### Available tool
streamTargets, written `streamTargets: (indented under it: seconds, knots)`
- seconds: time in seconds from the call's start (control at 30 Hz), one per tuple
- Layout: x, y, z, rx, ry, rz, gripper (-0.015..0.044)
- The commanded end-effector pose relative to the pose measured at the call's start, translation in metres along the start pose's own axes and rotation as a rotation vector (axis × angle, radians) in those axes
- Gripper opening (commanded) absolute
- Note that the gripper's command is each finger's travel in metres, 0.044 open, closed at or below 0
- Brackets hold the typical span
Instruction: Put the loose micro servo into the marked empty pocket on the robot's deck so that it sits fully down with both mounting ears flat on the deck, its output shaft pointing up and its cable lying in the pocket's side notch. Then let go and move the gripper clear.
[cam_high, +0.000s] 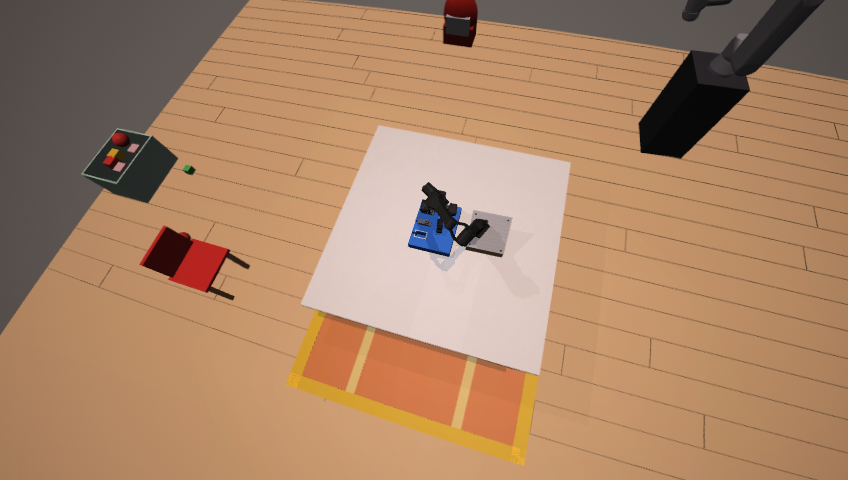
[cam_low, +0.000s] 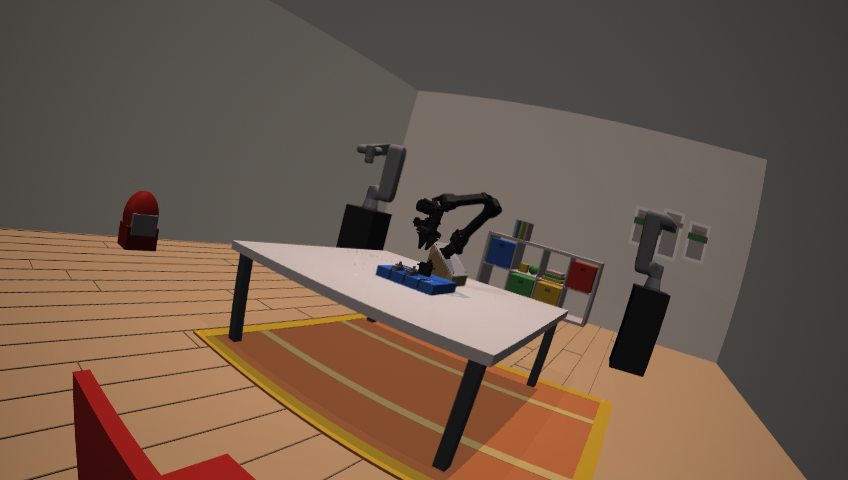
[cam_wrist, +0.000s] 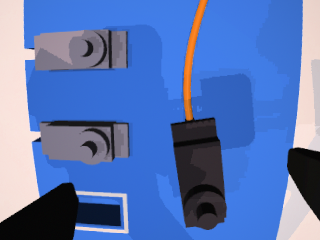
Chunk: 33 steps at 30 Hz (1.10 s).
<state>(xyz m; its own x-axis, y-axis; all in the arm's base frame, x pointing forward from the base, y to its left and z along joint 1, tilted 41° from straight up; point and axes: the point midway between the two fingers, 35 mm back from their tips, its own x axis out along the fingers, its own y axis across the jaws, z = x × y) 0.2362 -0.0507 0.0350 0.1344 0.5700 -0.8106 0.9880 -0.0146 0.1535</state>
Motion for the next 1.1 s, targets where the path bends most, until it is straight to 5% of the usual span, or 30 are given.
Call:
streamTargets:
  seconds: [0.0,1.07]
  knots:
    - [0.020,-0.011,-0.016,-0.018,0.102,-0.074,0.0440]
    - [0.066,-0.013,-0.023,-0.019,0.108,-0.077,0.0440]
